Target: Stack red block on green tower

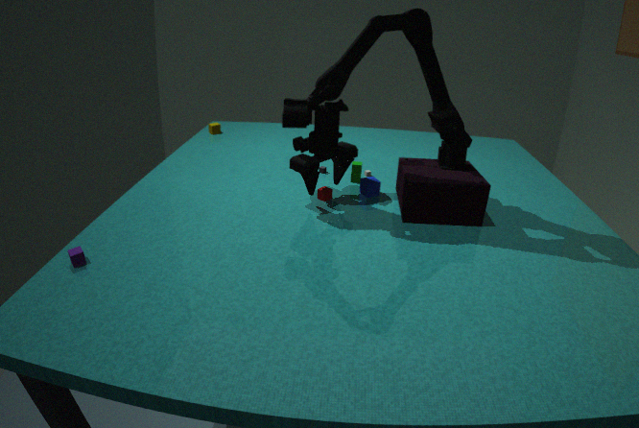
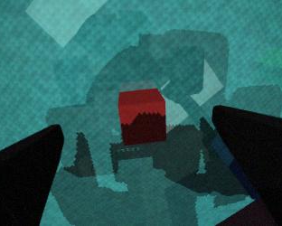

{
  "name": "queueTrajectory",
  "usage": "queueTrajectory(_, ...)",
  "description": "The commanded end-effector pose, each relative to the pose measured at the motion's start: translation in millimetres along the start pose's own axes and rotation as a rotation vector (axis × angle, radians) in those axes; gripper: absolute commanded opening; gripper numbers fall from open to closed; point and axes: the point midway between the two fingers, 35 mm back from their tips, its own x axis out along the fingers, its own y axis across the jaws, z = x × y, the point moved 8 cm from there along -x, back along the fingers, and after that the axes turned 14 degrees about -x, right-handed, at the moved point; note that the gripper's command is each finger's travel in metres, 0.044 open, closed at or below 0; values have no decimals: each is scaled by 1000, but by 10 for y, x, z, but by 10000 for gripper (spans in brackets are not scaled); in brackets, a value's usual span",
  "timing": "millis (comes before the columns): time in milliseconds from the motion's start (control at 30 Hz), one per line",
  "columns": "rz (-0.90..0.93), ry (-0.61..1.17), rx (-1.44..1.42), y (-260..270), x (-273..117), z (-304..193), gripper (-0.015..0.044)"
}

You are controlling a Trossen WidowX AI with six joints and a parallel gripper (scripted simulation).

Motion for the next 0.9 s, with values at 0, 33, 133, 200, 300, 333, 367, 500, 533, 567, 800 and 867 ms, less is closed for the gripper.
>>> queueTrajectory(0, -9, 5, -2, -11, 102, -14, 440)
queueTrajectory(33, -9, 5, -2, -12, 118, -15, 440)
queueTrajectory(133, -9, 5, -2, -13, 163, -17, 440)
queueTrajectory(200, -9, 5, -2, -14, 173, -18, 440)
queueTrajectory(300, -9, 5, -2, -14, 173, -18, 440)
queueTrajectory(333, -9, 5, -2, -14, 173, -18, 440)
queueTrajectory(367, -9, 5, -2, -14, 173, -18, 440)
queueTrajectory(500, -9, 5, -2, -14, 173, -18, 440)
queueTrajectory(533, -9, 5, -2, -14, 173, -18, 440)
queueTrajectory(567, -9, 5, -2, -14, 173, -18, 440)
queueTrajectory(800, -9, 5, -2, -13, 167, -18, 440)
queueTrajectory(867, -9, 5, -2, -13, 167, -18, 387)
